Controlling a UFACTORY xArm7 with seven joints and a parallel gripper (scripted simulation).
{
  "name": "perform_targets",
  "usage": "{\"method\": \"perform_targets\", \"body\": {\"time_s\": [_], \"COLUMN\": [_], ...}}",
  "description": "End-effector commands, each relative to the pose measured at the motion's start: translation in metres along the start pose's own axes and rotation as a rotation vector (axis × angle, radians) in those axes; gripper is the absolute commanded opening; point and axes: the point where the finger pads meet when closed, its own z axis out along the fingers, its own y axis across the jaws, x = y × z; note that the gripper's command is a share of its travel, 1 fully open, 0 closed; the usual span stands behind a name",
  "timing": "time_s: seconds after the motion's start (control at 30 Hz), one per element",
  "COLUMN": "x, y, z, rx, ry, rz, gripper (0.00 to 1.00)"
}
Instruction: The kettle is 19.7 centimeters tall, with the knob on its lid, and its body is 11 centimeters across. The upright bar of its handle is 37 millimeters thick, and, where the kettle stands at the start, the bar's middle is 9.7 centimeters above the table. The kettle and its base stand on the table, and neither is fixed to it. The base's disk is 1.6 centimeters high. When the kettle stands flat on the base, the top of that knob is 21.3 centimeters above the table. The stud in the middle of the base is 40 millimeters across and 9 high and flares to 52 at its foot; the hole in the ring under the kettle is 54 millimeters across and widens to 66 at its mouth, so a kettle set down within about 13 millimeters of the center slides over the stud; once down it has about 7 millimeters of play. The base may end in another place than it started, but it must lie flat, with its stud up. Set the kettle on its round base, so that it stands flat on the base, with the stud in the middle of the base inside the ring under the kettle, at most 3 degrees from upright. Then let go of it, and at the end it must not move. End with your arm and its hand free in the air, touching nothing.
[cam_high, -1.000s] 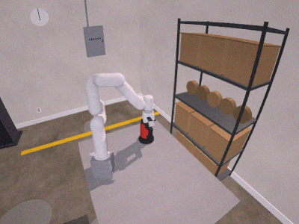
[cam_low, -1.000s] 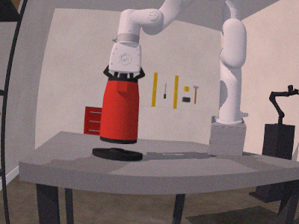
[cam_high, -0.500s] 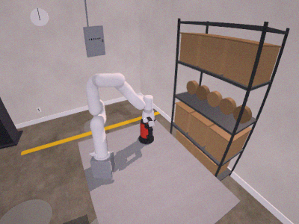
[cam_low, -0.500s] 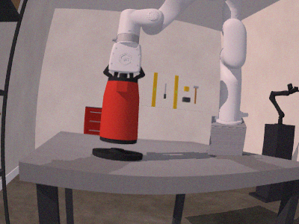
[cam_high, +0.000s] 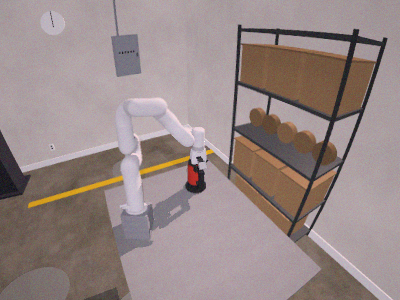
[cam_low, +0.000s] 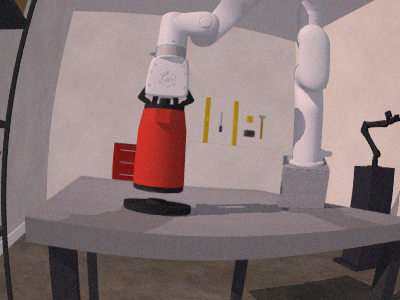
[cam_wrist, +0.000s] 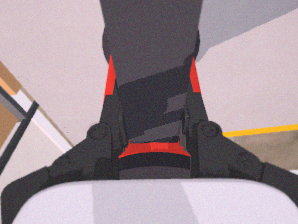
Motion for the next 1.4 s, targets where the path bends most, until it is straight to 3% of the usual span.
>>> {"method": "perform_targets", "body": {"time_s": [0.0, 0.73, 1.37], "x": [0.0, 0.0, 0.0], "y": [-0.002, -0.002, -0.002], "z": [-0.002, -0.001, 0.016], "rx": [0.005, 0.005, 0.005], "ry": [0.0, 0.0, 0.0], "rz": [0.0, 0.0, 0.0], "gripper": [0.0, 0.0, 0.0]}}
